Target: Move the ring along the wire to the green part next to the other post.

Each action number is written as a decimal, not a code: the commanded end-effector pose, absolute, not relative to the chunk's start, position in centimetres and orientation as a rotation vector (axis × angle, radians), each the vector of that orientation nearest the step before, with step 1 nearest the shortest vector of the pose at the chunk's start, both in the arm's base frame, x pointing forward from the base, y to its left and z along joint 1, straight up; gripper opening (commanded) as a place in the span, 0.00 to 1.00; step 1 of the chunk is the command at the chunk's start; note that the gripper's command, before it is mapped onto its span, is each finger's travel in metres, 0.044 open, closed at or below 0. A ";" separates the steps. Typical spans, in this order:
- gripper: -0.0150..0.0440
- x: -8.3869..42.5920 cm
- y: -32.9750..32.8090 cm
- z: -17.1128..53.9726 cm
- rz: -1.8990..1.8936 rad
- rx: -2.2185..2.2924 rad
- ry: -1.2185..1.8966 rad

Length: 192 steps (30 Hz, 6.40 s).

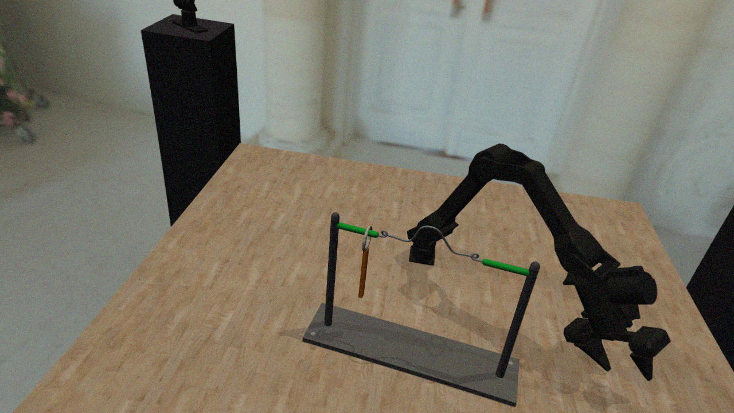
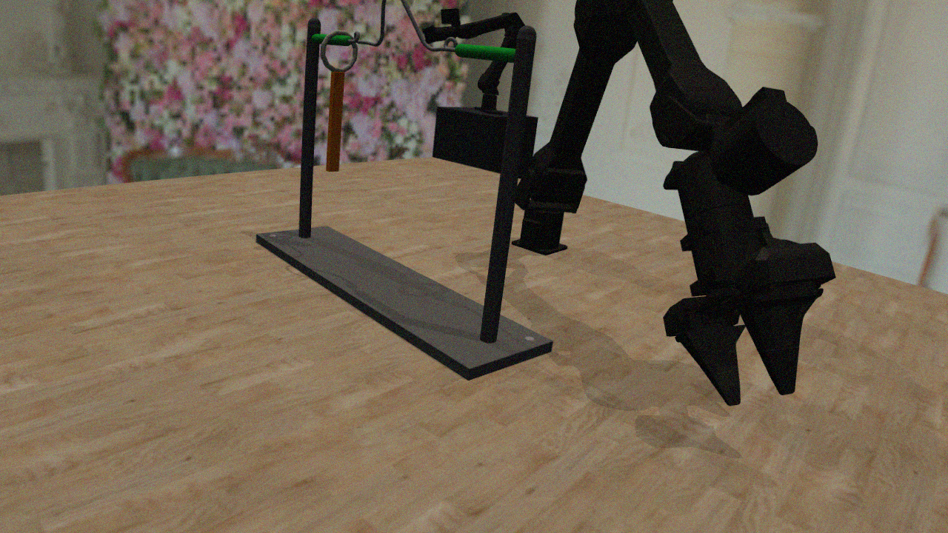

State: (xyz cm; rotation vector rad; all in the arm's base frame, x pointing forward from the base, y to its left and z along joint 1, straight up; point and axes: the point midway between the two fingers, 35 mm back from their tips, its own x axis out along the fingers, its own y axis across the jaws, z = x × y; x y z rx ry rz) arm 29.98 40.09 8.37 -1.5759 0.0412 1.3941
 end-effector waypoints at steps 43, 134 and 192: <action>0.53 42.9 20.4 36.4 0.538 -1.424 -0.454; 0.53 19.7 -11.4 11.3 0.037 -0.294 0.138; 0.53 28.6 -12.0 15.3 -0.139 0.001 0.158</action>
